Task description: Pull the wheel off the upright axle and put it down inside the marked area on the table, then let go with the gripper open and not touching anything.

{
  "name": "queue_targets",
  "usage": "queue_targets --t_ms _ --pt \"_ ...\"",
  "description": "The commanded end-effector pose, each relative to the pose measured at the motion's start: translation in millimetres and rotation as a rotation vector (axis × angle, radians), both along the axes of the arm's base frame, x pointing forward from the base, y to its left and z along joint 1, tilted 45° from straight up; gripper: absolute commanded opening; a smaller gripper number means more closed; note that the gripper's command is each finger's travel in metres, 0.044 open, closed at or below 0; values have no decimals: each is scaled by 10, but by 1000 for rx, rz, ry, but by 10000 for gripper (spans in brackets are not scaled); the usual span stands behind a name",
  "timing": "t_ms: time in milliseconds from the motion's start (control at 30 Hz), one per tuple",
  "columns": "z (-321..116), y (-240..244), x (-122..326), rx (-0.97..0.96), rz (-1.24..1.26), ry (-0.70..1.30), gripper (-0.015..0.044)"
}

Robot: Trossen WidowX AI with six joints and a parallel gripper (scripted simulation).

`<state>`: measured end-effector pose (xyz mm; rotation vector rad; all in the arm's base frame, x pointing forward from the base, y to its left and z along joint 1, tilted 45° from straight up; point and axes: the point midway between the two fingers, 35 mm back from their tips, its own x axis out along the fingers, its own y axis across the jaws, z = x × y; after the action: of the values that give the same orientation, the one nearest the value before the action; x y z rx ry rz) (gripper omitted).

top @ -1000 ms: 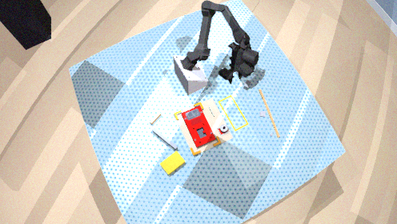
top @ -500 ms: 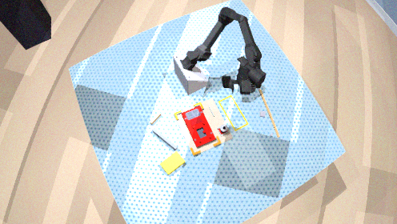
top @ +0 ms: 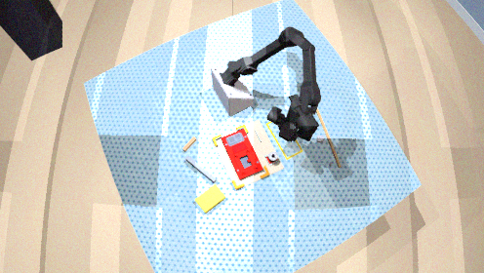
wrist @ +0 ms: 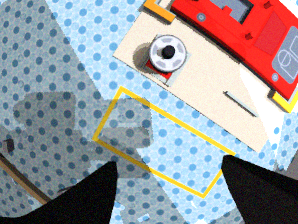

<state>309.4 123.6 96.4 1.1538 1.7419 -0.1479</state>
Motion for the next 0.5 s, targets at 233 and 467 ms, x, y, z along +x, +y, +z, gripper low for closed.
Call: queue_targets --t_ms 233,467 --pt "-527 -171 390 25 -258 319 300" --pt "-768 -240 515 32 -365 450 300"
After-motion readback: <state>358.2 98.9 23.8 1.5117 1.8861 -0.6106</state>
